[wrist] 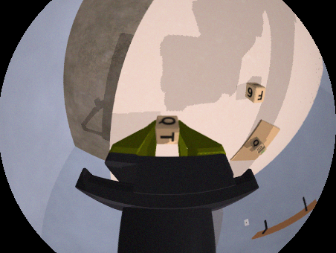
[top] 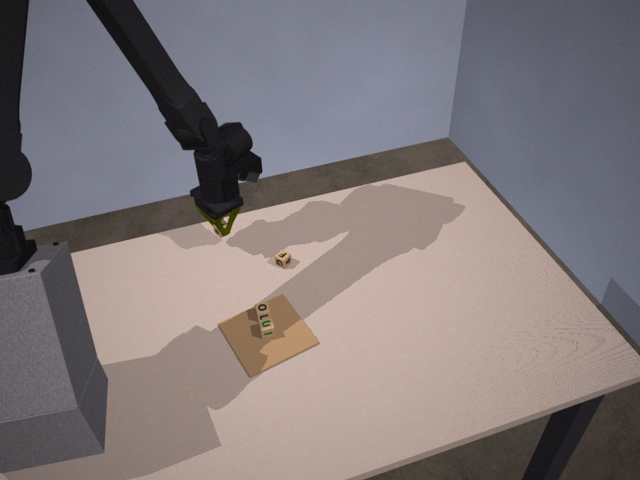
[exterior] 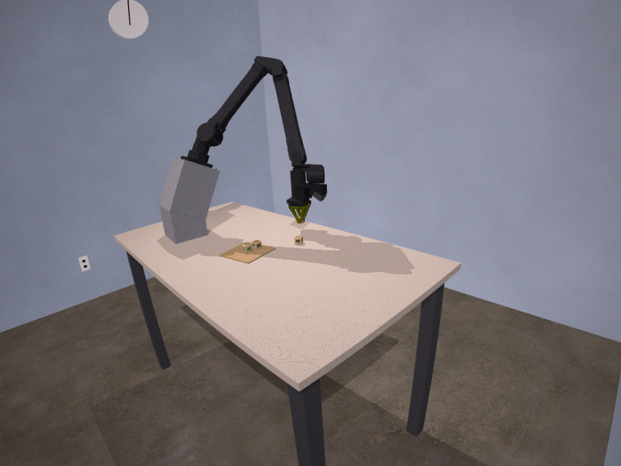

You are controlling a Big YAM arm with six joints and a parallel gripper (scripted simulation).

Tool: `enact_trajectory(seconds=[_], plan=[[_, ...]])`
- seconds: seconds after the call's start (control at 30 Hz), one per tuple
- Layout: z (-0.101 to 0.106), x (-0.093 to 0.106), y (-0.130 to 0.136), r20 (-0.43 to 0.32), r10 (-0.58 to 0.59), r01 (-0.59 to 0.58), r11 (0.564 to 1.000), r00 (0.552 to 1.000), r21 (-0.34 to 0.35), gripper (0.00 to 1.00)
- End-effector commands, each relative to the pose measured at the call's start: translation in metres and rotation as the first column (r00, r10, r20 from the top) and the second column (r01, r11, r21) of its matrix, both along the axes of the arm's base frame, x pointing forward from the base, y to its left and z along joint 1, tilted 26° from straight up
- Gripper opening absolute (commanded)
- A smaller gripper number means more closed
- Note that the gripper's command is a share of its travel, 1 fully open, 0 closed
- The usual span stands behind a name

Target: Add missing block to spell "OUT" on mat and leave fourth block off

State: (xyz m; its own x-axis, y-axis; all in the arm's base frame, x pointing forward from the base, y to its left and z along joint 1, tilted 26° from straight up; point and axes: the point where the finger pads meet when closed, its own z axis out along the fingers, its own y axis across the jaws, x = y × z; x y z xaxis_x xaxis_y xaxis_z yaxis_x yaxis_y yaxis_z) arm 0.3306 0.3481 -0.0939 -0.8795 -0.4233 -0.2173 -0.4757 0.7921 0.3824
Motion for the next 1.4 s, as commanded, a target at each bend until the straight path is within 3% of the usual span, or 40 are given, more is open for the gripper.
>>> enact_trajectory(seconds=[0.0,0.33,0.37,0.4,0.73,0.87,1.1,1.17,1.23,1.37], plan=[[0.029,0.013,-0.015,0.025,-0.015,0.015,1.0,1.0,0.014,0.21],[0.072,0.011,-0.037,0.026,-0.015,0.015,1.0,1.0,0.013,0.21],[0.073,0.011,-0.038,0.026,-0.016,0.015,1.0,1.0,0.013,0.21],[0.057,0.006,-0.041,-0.004,-0.015,0.015,1.0,1.0,-0.009,0.21],[0.067,0.009,-0.035,0.022,-0.01,0.01,1.0,1.0,0.009,0.21],[0.056,0.011,-0.044,0.016,0.0,0.0,1.0,1.0,-0.002,0.21],[0.035,0.032,-0.085,0.087,0.144,-0.142,0.99,0.986,-0.024,0.21],[0.035,0.032,-0.085,0.087,0.144,-0.142,0.99,0.986,-0.024,0.21],[0.026,0.044,-0.104,0.126,0.213,-0.211,0.977,0.969,-0.035,0.21],[0.0,0.049,-0.158,0.169,0.375,-0.369,0.927,0.911,-0.069,0.21]])
